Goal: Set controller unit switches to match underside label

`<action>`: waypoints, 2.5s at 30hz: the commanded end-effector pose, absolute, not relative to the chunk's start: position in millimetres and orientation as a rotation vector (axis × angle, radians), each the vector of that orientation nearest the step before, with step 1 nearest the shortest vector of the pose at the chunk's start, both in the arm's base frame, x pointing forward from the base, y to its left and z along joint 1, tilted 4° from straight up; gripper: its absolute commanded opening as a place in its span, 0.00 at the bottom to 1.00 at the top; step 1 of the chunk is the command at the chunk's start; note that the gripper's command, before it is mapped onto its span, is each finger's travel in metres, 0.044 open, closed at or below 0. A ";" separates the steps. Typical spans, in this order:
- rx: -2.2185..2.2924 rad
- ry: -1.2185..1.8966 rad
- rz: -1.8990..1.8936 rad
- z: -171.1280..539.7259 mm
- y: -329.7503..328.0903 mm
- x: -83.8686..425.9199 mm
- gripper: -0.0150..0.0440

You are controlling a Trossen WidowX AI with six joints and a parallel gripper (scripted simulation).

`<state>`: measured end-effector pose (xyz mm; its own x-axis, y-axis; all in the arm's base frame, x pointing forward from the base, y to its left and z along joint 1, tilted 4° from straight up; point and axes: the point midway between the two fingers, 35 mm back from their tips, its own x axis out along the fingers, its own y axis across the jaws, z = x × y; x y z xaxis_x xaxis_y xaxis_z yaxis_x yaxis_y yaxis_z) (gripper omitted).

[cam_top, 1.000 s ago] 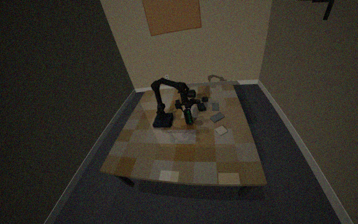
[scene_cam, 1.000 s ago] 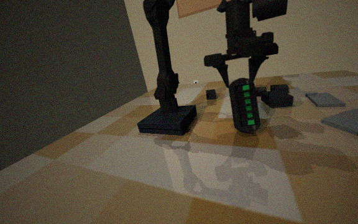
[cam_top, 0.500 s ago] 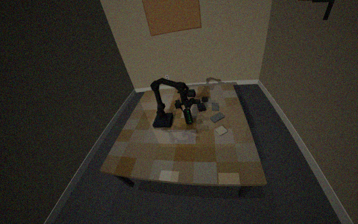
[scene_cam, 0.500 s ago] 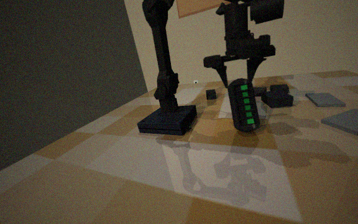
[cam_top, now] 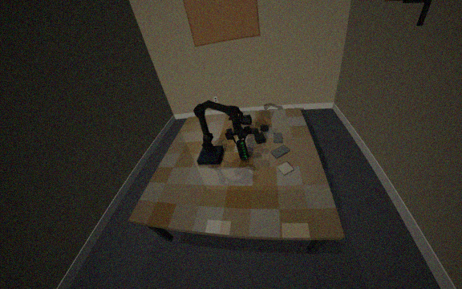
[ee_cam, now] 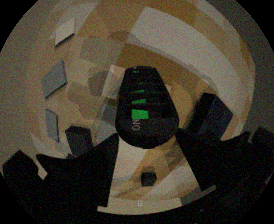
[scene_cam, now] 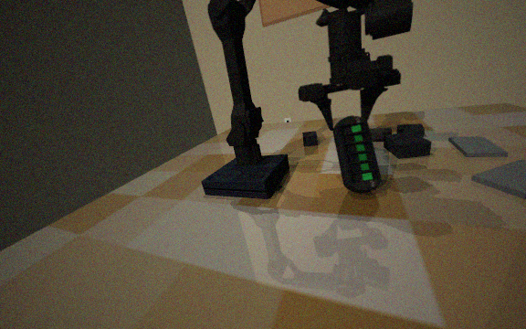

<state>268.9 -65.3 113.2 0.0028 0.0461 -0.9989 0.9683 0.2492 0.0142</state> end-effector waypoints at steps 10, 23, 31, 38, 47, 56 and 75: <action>1.060 1.354 -1.002 104.9 -56.1 264.2 0.82; 1.061 1.354 -1.002 100.2 -47.4 262.1 0.82; 1.061 1.355 -1.002 97.1 -42.2 260.8 0.82; 1.062 1.355 -1.002 94.1 -37.7 259.7 0.82; 1.062 1.356 -1.001 90.1 -32.2 258.4 0.82; 1.062 1.356 -1.001 85.7 -26.9 257.1 0.82; 1.063 1.357 -1.001 75.5 -16.6 254.5 0.82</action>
